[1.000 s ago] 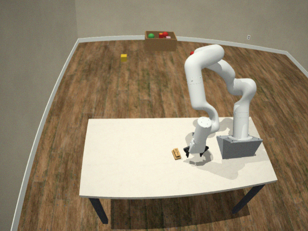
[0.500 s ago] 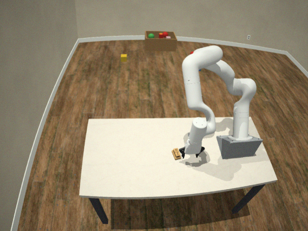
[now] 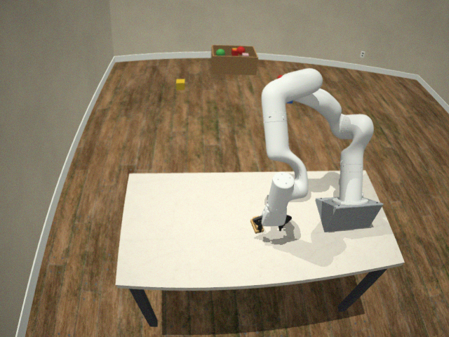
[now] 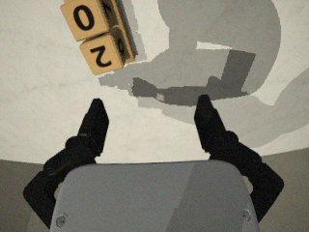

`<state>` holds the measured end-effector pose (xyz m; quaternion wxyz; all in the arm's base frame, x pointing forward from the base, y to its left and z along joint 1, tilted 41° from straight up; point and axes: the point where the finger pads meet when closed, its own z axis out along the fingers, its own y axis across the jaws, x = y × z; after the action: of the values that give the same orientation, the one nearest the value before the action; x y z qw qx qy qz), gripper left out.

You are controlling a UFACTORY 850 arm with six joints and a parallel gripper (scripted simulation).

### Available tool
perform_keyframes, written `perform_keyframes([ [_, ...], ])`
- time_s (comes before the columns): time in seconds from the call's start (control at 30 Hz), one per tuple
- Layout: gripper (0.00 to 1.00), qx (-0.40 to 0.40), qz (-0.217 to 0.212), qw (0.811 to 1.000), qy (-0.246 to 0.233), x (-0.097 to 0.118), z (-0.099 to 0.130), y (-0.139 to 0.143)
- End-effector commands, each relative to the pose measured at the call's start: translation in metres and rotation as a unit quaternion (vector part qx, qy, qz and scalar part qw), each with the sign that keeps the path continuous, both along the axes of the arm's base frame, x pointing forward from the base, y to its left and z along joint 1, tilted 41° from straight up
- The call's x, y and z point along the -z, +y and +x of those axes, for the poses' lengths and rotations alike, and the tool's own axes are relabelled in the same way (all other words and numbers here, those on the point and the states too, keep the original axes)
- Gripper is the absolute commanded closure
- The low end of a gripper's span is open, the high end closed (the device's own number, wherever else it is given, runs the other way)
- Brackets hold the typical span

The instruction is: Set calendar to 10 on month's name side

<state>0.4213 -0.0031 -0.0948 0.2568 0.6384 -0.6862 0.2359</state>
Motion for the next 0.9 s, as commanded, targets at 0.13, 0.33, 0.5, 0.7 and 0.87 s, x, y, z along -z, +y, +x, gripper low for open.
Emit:
perform_keyframes([
  [0.13,0.0,0.0,0.0,1.0,-0.001,0.002,0.022,0.001],
  [0.33,0.0,0.0,0.0,1.0,-0.001,0.003,0.039,0.002],
  [0.5,0.0,0.0,0.0,1.0,-0.001,0.004,0.049,0.002],
  [0.7,0.0,0.0,0.0,1.0,-0.001,0.005,0.058,0.002],
  [0.87,0.0,0.0,0.0,1.0,-0.001,0.006,0.077,0.003],
])
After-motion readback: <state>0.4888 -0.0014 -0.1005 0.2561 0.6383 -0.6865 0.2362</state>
